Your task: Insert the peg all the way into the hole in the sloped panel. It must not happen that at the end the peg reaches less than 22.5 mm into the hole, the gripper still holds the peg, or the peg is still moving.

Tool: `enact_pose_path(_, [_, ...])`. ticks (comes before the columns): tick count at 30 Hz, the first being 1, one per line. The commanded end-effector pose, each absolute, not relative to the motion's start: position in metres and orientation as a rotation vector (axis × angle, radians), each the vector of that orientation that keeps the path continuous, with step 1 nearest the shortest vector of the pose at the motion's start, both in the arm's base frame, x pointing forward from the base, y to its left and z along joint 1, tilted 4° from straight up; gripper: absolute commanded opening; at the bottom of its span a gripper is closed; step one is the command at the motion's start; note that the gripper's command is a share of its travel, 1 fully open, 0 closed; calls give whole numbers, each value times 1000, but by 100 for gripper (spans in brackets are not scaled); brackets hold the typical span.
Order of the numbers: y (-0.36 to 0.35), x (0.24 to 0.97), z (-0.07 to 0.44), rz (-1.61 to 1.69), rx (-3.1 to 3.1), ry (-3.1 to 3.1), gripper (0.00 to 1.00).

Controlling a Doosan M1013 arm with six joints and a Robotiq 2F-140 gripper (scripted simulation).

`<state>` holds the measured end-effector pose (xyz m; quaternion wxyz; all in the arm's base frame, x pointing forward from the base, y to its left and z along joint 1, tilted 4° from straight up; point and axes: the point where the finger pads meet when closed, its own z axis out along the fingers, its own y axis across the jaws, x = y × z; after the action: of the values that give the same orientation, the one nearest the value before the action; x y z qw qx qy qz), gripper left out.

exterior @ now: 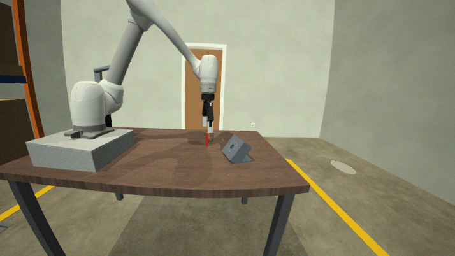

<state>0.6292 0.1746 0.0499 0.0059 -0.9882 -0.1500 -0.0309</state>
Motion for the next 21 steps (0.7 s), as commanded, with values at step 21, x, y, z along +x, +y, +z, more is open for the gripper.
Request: enact_pose_path(21, [175,631,20,-97,-3093,-470,100])
